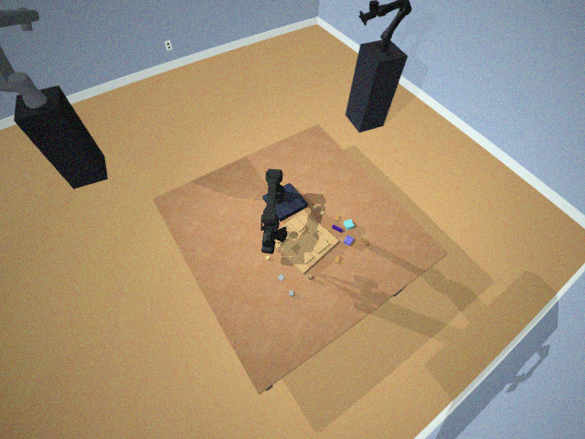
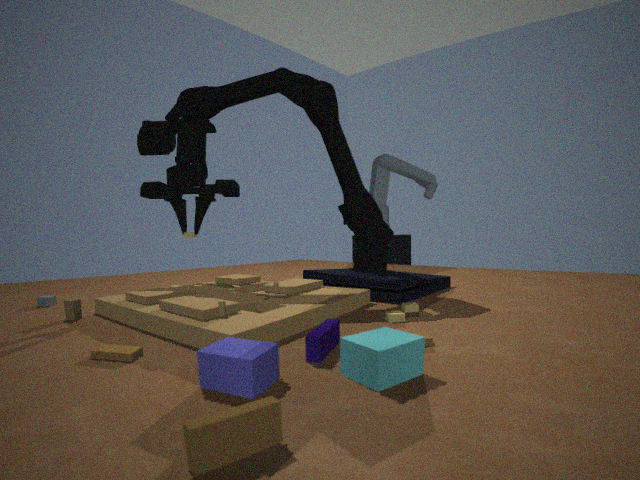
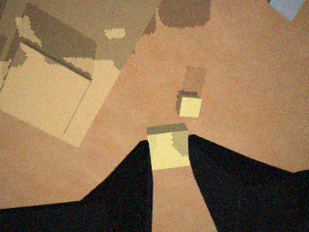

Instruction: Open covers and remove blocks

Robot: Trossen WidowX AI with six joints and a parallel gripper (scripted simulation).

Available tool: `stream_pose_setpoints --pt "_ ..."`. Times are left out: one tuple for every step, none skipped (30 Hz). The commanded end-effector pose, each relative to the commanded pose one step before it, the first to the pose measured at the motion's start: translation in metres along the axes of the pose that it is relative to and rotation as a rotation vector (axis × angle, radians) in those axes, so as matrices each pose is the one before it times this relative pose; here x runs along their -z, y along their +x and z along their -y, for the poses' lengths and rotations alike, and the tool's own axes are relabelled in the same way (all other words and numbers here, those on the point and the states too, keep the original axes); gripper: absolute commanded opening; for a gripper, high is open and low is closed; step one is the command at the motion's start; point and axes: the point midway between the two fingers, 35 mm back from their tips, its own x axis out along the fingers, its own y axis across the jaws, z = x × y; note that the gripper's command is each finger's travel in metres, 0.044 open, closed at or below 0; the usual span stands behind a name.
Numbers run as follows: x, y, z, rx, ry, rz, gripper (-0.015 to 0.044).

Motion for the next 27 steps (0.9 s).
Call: stream_pose_setpoints --pt "0.01442 0.00038 -0.00023 -0.00290 -0.0032 -0.00579 0.0080" --pt "0.00398 0.00004 0.00008 -0.00012 0.0000 -0.00034 0.0080" --pt "0.00398 0.00004 0.00003 -0.00013 0.0000 -0.00034 0.0080" --pt "0.00398 0.00004 -0.00001 -0.00014 0.0000 -0.00033 0.0080" --pt "0.00397 0.00005 -0.00005 -0.00015 0.0000 -0.00033 0.0080" --pt "0.00397 0.00005 -0.00010 -0.00016 0.0000 -0.00033 0.0080" --pt "0.00397 0.00005 -0.00014 -0.00018 0.0000 -0.00033 0.0080" --pt "0.00397 0.00006 -0.00019 -0.00019 0.0000 -0.00033 0.0080" --pt "0.00397 0.00006 -0.00023 -0.00020 0.0000 -0.00033 0.0080" --pt "0.00396 0.00006 -0.00027 -0.00021 0.0000 -0.00033 0.0080" --pt "0.00396 0.00007 -0.00032 -0.00022 0.0000 -0.00032 0.0080" --pt "0.00395 0.00007 -0.00036 -0.00024 0.0000 -0.00032 0.0080" --pt "0.00325 0.00006 -0.00033 -0.00020 0.0000 -0.00026 0.0080" --pt "0.00195 0.00004 -0.00021 -0.00013 0.0000 -0.00016 0.0080" --pt "0.00065 0.00001 -0.00007 -0.00004 0.0000 -0.00005 0.0080" --pt "0.00000 0.00027 0.00005 0.00000 0.0000 0.00000 0.0080" --pt "0.00001 0.00081 0.00014 0.00001 0.0000 0.00000 0.0080" --pt "0.00002 0.00135 0.00023 0.00002 0.0000 0.00000 0.0080" --pt "0.00002 0.00163 0.00028 0.00002 0.0000 -0.00001 0.0080" --pt "0.00002 0.00163 0.00027 0.00002 0.0000 0.00000 0.0080" --pt "0.00002 0.00163 0.00026 0.00002 0.0000 0.00000 0.0080" --pt "0.00002 0.00163 0.00025 0.00002 0.0000 0.00000 0.0080" --pt "0.00002 0.00163 0.00024 0.00002 0.0000 0.00000 0.0080" --pt "0.00002 0.00163 0.00023 0.00002 0.0000 0.00000 0.0080" --pt "0.00002 0.00163 0.00022 0.00001 0.0000 0.00000 0.0080" --pt "0.00002 0.00166 0.00022 0.00001 0.0000 0.00000 0.0080" --pt "0.00002 0.00166 0.00021 0.00001 0.0000 0.00000 0.0080"
